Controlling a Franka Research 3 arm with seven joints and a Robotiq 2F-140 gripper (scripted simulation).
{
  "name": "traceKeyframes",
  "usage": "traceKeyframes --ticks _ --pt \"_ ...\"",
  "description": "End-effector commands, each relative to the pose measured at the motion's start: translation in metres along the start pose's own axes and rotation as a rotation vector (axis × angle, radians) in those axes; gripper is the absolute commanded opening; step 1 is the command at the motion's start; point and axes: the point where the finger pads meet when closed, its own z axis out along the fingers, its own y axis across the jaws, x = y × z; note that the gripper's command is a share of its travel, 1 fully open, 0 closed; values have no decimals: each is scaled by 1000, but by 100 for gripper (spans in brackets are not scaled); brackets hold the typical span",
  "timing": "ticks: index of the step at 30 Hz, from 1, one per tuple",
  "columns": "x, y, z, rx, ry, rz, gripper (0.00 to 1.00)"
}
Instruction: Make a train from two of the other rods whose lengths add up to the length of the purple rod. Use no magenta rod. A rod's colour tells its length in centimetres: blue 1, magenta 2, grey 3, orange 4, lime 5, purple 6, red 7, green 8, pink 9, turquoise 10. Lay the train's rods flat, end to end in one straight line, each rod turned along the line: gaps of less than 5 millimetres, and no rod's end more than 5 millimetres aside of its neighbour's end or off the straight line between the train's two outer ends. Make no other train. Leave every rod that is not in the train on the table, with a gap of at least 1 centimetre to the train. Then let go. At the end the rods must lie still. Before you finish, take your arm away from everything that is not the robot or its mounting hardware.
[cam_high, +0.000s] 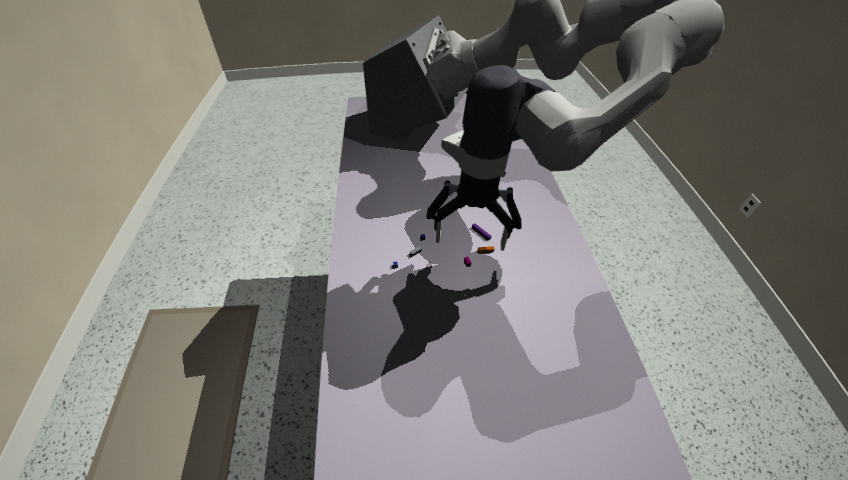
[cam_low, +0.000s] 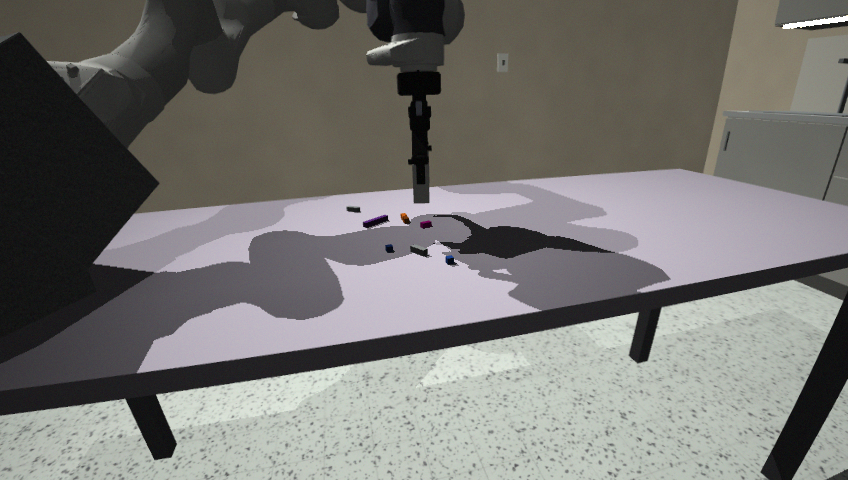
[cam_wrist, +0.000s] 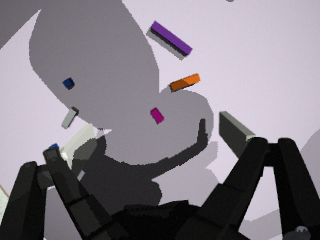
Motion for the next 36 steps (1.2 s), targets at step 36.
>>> traceKeyframes --ticks 36 --pt "42 -10 0 8 -3 543 100"
